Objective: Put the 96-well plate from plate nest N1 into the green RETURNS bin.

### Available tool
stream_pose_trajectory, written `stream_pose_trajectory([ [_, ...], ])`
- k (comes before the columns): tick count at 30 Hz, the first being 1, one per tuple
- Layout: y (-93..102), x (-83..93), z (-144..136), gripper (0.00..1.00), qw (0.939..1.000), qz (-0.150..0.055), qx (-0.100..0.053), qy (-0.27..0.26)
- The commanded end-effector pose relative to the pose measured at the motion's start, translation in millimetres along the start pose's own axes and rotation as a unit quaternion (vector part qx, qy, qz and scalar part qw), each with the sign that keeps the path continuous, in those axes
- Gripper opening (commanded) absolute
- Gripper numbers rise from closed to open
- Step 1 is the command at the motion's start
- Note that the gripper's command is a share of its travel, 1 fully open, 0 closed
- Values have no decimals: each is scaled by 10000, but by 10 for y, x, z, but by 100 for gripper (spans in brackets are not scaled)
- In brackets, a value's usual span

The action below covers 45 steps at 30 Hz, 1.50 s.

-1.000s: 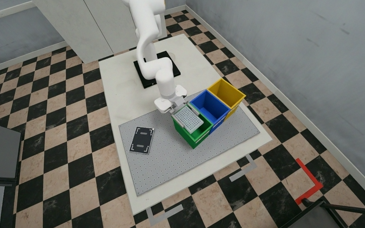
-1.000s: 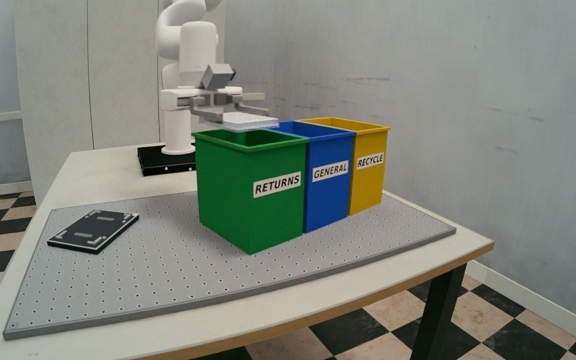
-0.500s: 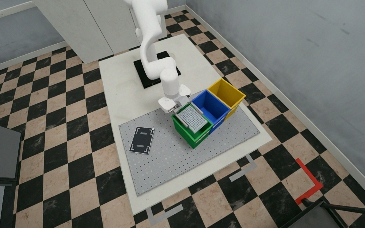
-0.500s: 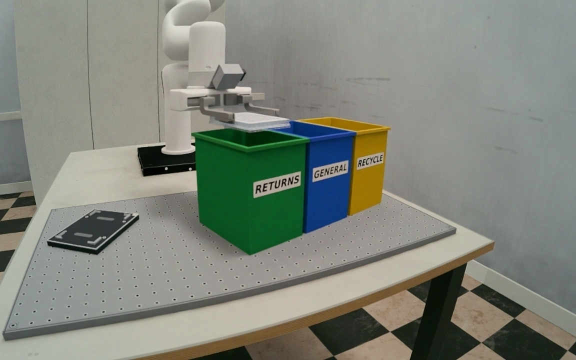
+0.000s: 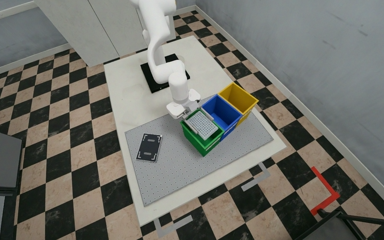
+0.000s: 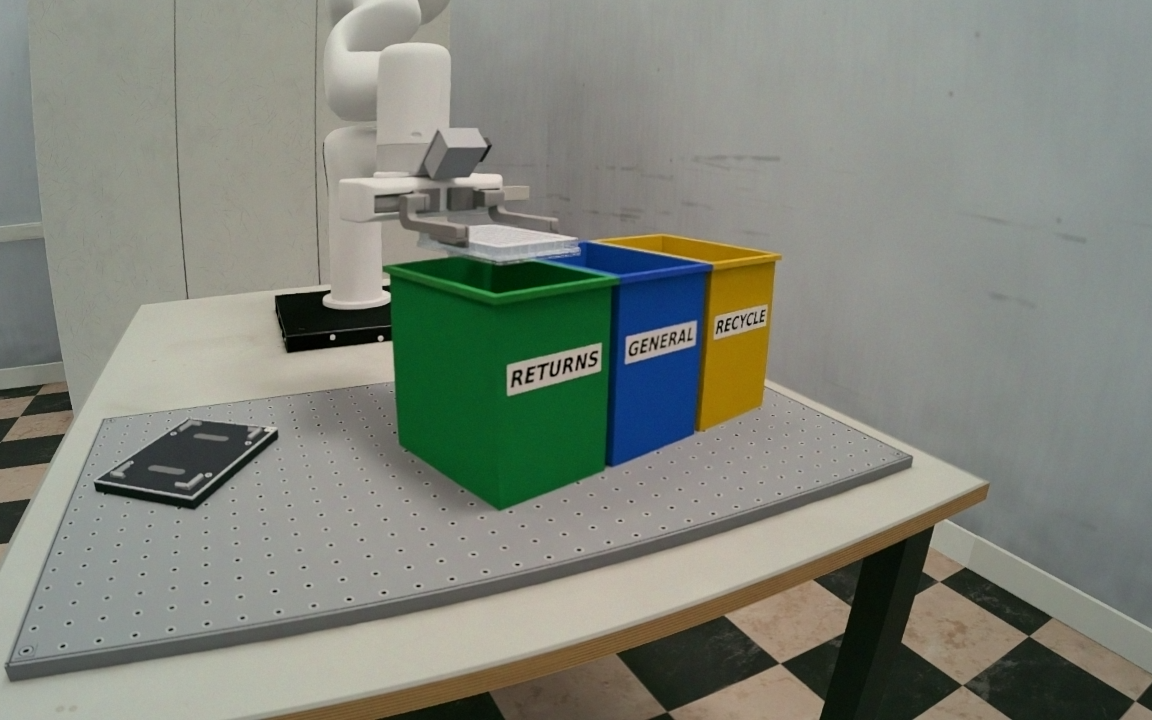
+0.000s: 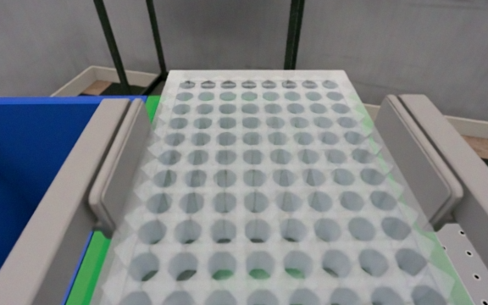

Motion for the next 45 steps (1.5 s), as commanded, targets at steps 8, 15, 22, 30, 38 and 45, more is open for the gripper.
stream_pose_trajectory([
  [8,23,-9,-7,0,10000,-43,-40,-1],
  [15,-44,-9,-5,0,10000,-43,-40,-1],
  [22,-160,-9,-3,0,10000,-43,-40,0],
  [30,-261,-10,-1,0,10000,-43,-40,0],
  [38,-306,-10,0,0,10000,-43,-40,0],
  [45,-306,-10,-1,0,10000,-43,-40,0],
])
Point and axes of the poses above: the point midway between the two finger pads, its own x axis back along the fingers, its own z axis across the jaws, y = z × x, the point moved 9 cm from there along x, back along the fingers, and after that the axes turned 1 degree about x, right-handed, at the moved point
